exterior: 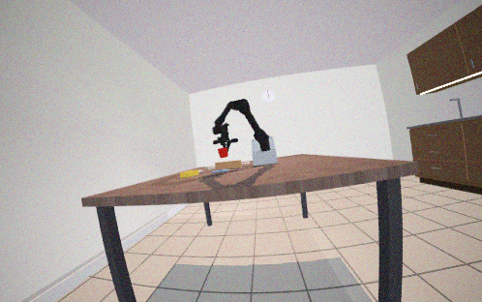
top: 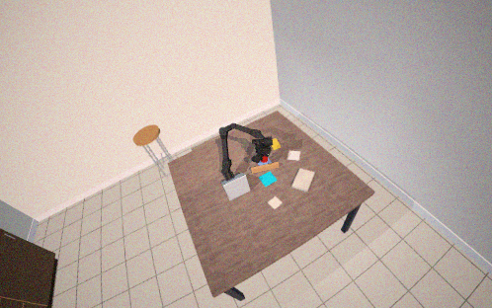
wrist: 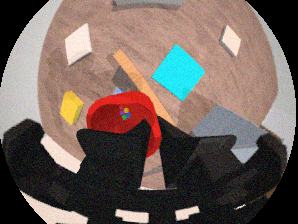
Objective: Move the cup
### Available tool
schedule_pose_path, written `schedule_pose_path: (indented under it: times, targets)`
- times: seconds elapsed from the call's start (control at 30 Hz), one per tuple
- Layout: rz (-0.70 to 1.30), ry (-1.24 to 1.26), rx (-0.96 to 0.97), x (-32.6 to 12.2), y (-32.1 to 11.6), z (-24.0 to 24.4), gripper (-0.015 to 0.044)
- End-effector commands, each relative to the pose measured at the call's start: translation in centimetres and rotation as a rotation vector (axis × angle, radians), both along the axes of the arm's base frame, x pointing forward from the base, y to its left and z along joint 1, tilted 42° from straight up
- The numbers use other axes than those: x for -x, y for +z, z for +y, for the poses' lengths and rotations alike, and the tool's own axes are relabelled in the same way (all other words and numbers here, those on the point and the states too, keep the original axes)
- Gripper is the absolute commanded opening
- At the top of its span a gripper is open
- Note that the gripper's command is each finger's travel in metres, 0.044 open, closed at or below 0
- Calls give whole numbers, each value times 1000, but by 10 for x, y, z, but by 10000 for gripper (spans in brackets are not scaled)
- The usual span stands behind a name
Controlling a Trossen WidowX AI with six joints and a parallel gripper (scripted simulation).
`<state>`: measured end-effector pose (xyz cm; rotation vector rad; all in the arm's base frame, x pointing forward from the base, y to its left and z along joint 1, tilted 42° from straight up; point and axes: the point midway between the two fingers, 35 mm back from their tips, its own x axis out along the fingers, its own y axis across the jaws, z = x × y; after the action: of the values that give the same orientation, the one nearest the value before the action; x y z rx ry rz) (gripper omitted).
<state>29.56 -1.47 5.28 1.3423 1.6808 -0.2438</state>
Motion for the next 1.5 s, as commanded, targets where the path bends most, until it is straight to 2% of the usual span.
schedule_pose_path:
  times: [0.0, 1.47]
  targets:
    - [11, 4, -2, 5, -10, -8, 0]
    - [12, 4, 3, 48, -82, -86, 0]
